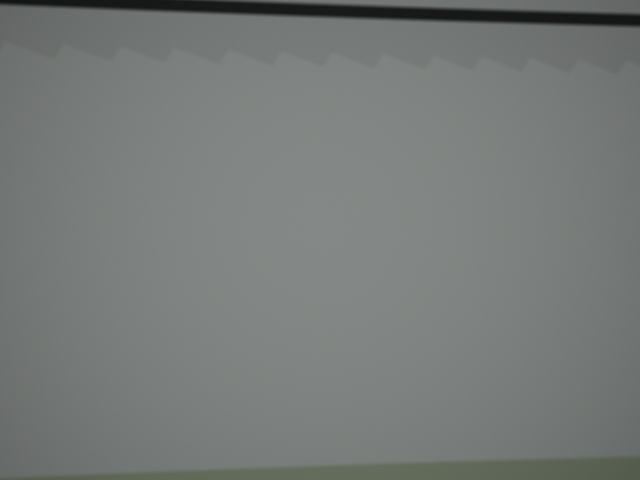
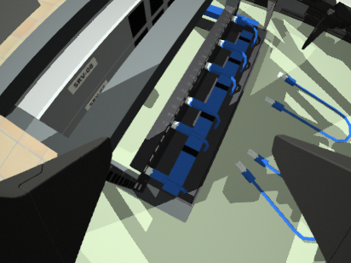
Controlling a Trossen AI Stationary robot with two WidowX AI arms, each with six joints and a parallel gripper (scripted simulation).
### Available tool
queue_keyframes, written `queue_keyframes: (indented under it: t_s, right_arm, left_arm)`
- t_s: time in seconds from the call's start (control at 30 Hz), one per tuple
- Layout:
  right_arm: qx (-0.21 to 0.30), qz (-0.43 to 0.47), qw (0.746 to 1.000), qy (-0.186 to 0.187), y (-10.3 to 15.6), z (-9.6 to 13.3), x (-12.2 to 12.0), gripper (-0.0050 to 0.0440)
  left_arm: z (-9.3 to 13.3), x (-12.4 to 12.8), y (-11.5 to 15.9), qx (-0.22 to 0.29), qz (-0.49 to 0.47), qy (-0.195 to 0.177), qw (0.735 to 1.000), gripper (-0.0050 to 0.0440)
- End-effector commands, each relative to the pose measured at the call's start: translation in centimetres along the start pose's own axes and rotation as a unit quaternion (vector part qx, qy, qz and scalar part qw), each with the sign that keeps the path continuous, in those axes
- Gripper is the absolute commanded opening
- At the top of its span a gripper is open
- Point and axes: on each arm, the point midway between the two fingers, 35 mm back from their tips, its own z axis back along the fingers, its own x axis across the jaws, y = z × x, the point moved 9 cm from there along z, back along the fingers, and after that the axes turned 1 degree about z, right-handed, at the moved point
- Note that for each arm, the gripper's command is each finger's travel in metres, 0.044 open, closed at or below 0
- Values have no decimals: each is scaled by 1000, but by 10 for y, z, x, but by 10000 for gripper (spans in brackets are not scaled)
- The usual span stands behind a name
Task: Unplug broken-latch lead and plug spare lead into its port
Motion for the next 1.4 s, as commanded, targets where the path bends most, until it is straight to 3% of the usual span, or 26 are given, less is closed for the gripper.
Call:
queue_keyframes:
  t_s: [0.0,0.53,0.57,1.1,1.13,1.37]
  right_arm:
    - [0,0,1000,0,0,0,0,400]
    - [0,0,1000,0,0,0,0,400]
    - [0,0,1000,0,21,20,-53,440]
    - [0,0,1000,0,21,20,-53,440]
    - [2,-2,1000,0,27,26,-70,440]
    - [2,-2,1000,0,27,26,-70,440]
  left_arm:
    - [0,0,0,0,0,0,1000,400]
    - [0,0,0,0,0,0,1000,400]
    - [0,0,0,0,0,0,1000,440]
    - [0,0,0,0,0,0,1000,440]
    - [0,0,0,0,0,0,1000,440]
    - [0,0,0,0,0,0,1000,440]
